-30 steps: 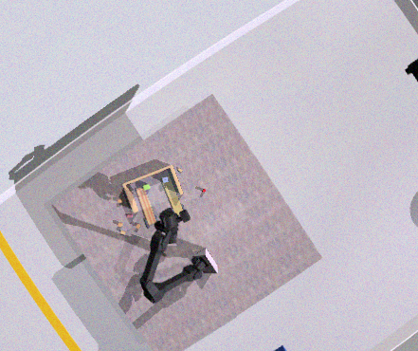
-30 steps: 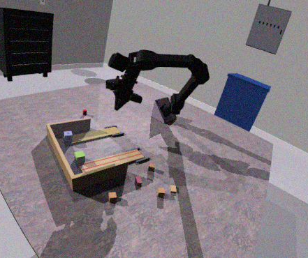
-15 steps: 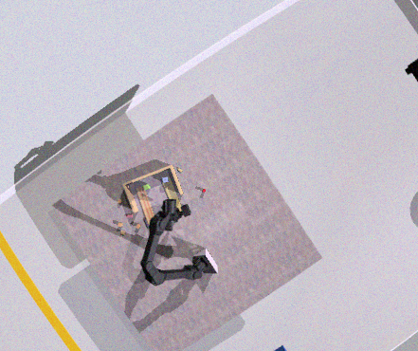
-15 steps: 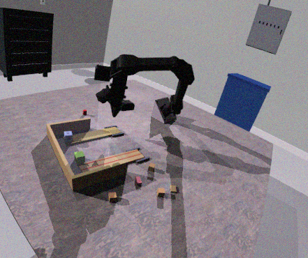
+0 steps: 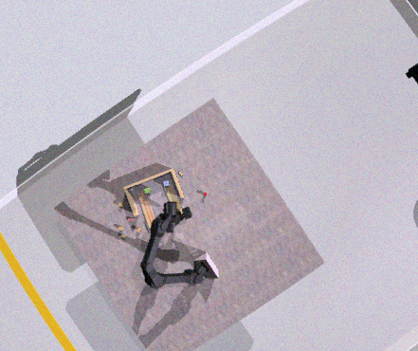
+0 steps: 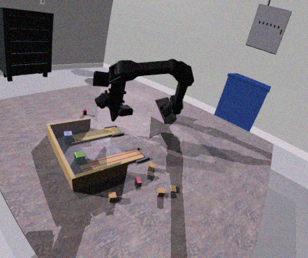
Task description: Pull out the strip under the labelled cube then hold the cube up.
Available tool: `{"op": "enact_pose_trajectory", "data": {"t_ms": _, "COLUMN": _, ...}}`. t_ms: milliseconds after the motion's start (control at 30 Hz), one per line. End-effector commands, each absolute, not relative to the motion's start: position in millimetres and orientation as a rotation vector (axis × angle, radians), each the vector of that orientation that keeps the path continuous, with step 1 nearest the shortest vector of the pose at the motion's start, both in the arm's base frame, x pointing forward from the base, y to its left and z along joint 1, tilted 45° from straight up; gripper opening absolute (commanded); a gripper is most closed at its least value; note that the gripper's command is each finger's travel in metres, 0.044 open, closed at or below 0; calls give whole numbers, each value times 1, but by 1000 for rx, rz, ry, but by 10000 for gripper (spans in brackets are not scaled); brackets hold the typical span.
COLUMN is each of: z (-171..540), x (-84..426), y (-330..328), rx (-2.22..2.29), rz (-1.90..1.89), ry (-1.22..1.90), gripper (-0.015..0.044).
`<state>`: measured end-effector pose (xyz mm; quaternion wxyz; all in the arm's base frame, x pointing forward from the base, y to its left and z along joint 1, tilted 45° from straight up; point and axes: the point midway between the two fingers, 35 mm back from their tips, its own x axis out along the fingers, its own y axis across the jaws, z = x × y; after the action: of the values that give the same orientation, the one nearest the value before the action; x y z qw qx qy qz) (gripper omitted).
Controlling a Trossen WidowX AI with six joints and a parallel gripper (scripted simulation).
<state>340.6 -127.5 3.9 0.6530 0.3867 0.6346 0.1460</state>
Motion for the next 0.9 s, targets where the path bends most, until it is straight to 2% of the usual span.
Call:
{"op": "enact_pose_trajectory", "data": {"t_ms": 0, "z": -3, "x": 342, "y": -120, "rx": 884, "rz": 334, "ry": 1441, "gripper": 0}}
{"op": "enact_pose_trajectory", "data": {"t_ms": 867, "z": -29, "x": 344, "y": -90, "rx": 886, "rz": 337, "ry": 1441, "gripper": 0}}
